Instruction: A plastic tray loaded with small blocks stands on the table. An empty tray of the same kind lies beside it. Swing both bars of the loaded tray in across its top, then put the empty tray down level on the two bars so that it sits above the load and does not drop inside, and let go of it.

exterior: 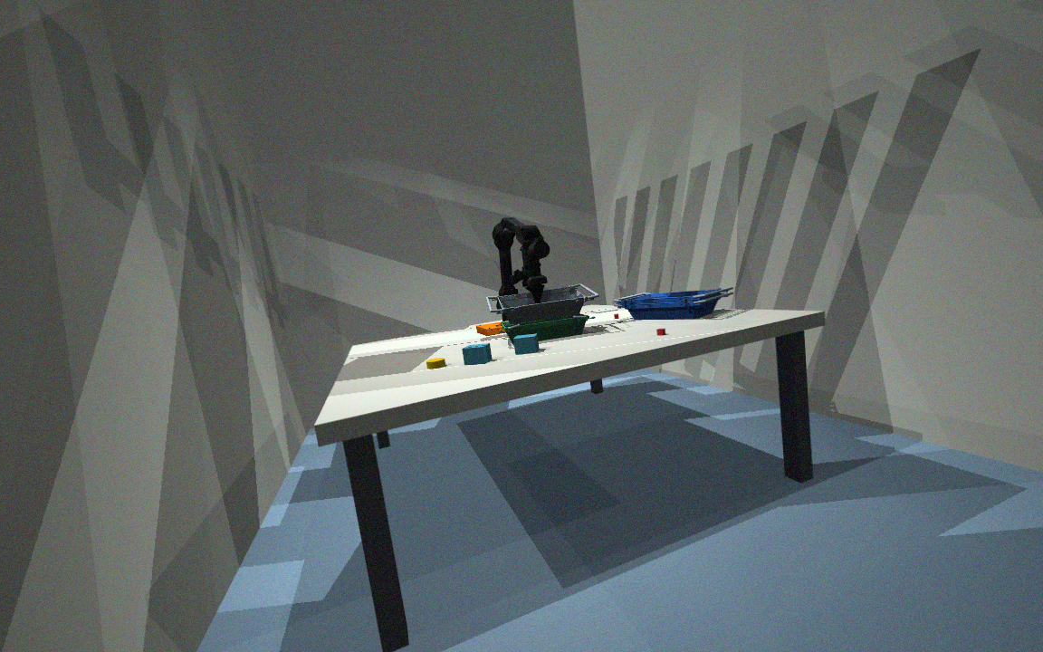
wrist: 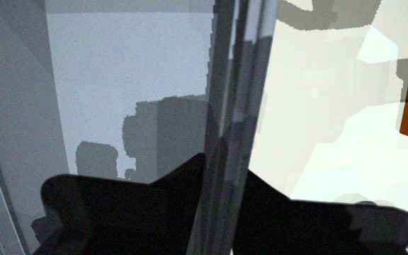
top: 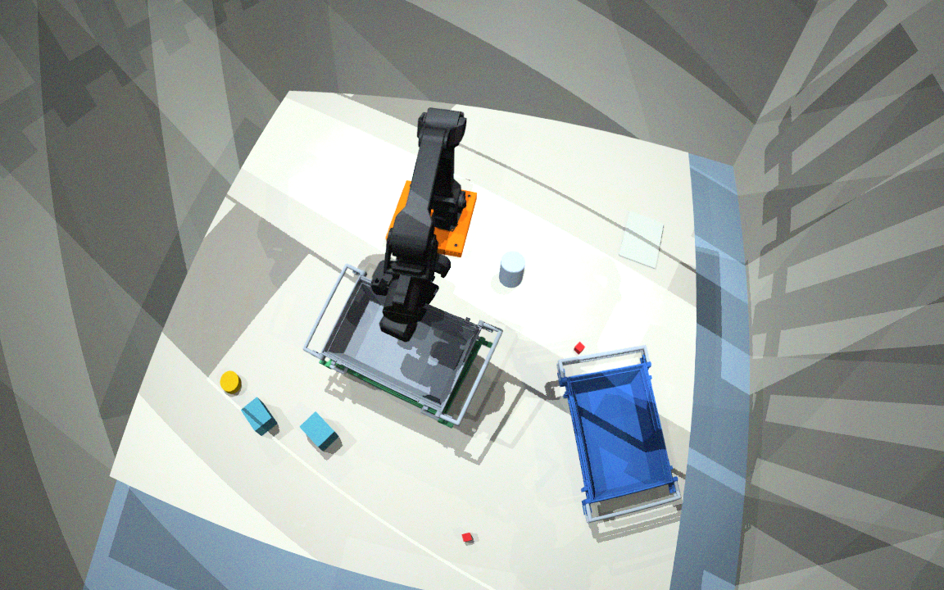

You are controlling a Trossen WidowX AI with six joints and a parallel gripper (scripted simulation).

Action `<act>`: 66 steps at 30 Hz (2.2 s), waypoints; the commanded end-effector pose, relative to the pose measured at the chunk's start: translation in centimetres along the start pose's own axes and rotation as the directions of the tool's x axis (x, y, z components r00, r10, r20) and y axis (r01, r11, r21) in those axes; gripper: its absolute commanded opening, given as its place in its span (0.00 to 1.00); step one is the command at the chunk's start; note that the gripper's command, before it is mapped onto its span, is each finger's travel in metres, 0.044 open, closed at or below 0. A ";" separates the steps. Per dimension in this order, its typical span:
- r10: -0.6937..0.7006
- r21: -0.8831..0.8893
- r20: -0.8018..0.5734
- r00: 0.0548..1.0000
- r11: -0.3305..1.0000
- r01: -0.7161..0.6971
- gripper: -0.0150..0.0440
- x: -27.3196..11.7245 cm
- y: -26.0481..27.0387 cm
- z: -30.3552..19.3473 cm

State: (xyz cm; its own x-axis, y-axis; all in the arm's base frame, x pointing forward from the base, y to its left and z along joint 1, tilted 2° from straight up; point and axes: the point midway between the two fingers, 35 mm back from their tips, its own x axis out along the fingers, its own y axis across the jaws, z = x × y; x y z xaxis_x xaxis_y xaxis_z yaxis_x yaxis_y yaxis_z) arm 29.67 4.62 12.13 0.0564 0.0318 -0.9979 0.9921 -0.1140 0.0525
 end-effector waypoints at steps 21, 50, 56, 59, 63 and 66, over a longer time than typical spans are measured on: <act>-0.024 0.004 -0.001 1.000 1.000 0.024 0.25 0.5 -0.4 0.0; -0.024 0.004 -0.001 1.000 1.000 0.024 0.25 1.4 -0.7 0.0; -0.024 0.004 -0.001 1.000 1.000 0.024 0.25 1.4 -0.7 0.0; -0.024 0.004 -0.001 1.000 1.000 0.024 0.25 1.4 -0.7 0.0; -0.024 0.004 -0.001 1.000 1.000 0.024 0.25 1.4 -0.7 0.0; -0.024 0.004 -0.001 1.000 1.000 0.024 0.25 1.4 -0.7 0.0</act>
State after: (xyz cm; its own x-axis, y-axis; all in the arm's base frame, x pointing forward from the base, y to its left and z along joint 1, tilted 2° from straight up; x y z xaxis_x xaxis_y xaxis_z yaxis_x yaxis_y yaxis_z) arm 29.56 4.70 11.27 0.0609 0.0322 -0.9976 0.9918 -0.1146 0.0569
